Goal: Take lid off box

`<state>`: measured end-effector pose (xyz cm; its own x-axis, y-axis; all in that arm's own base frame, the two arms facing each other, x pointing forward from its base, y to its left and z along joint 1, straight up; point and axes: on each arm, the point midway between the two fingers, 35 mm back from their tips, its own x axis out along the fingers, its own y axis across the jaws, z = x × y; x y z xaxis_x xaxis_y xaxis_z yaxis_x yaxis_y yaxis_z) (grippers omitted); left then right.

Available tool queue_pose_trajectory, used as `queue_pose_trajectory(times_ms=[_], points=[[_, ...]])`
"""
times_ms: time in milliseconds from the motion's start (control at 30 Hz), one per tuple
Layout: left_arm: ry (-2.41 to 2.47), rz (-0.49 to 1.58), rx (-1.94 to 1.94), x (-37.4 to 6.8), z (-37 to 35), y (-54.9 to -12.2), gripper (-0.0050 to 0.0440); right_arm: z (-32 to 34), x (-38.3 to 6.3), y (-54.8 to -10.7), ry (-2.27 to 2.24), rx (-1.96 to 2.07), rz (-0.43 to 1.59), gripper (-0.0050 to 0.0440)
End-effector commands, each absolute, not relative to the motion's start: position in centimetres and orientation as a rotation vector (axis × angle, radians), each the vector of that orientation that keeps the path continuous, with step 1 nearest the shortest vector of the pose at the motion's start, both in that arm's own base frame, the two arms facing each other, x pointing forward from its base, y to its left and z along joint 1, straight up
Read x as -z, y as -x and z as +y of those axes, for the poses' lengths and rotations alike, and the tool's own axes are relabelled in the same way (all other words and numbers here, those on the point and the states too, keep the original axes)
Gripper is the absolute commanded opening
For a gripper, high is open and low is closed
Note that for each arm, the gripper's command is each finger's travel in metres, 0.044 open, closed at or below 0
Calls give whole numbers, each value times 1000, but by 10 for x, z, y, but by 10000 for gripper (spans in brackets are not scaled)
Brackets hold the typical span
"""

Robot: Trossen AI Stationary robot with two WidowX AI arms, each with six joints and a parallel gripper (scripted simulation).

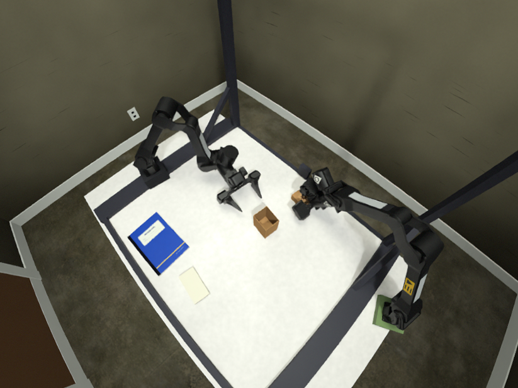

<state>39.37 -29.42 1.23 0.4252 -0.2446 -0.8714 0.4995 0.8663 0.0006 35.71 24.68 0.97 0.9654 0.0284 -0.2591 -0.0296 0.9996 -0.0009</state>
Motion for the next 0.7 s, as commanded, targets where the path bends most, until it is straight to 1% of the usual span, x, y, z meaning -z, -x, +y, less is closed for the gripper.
queue_pose_trajectory(times_ms=[0,300,333,500,567,667], points=[[-271,1018,470,-15,-295,-397,-50,248,-18,-359,-11,-29,247,440],[-261,994,477,-25,-298,-400,-50,248,-18,-359,-11,-29,247,440],[-261,994,477,-25,-298,-400,24,248,-18,-359,-11,-29,247,440],[-261,994,477,-25,-298,-400,144,248,-18,-359,-11,-29,247,440],[-261,994,477,-25,-298,-400,144,248,-18,-359,-11,-29,247,440],[-261,994,477,-25,-298,-400,216,248,-18,-359,-11,-29,247,440]])
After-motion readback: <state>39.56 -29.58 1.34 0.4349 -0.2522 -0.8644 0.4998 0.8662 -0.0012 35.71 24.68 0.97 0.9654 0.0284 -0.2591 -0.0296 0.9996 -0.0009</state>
